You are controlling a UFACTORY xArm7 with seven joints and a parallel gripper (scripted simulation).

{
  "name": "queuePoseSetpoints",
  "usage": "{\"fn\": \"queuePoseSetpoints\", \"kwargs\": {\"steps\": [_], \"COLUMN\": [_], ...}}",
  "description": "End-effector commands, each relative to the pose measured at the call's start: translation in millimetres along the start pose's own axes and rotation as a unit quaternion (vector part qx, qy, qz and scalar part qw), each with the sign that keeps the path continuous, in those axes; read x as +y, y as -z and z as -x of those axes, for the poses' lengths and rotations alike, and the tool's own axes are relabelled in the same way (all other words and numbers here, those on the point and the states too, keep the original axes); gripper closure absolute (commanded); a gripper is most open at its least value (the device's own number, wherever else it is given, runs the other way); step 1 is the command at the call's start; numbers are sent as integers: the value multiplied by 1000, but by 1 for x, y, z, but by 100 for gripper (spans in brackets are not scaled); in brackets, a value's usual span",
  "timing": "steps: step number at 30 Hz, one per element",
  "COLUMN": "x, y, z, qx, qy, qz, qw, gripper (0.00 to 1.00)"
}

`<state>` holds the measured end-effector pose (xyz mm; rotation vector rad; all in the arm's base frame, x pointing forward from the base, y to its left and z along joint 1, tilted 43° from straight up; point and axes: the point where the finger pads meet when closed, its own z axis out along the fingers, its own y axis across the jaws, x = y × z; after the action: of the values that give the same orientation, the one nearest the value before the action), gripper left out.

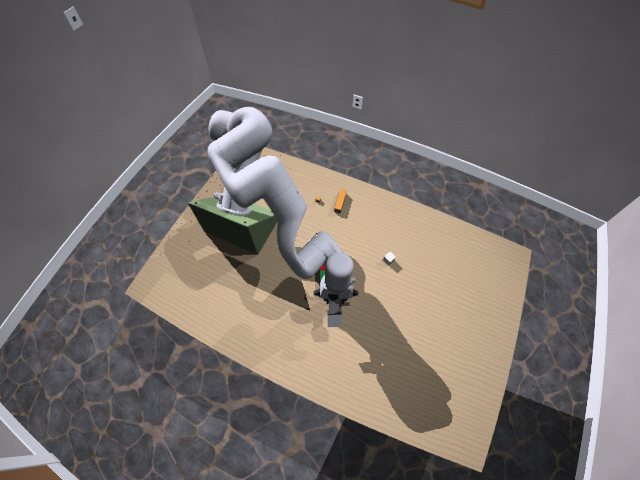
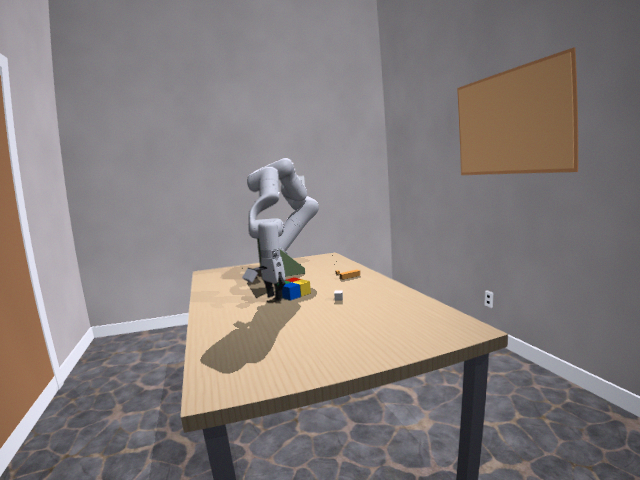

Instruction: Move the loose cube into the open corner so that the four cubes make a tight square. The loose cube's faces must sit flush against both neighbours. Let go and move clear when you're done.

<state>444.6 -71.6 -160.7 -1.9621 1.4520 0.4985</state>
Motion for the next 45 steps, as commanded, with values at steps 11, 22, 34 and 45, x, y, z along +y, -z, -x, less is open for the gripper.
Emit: {"fn": "queuePoseSetpoints", "kwargs": {"steps": [11,22,34,45], "x": [-2,-2,-2,-2], "y": [2,2,2,2], "z": [3,5,5,6], "qx": [2,2,2,2], "qy": [0,0,0,0], "qz": [-1,-1,-1,-1], "qw": [1000,1000,1000,1000], "gripper": [49,49,49,49]}}
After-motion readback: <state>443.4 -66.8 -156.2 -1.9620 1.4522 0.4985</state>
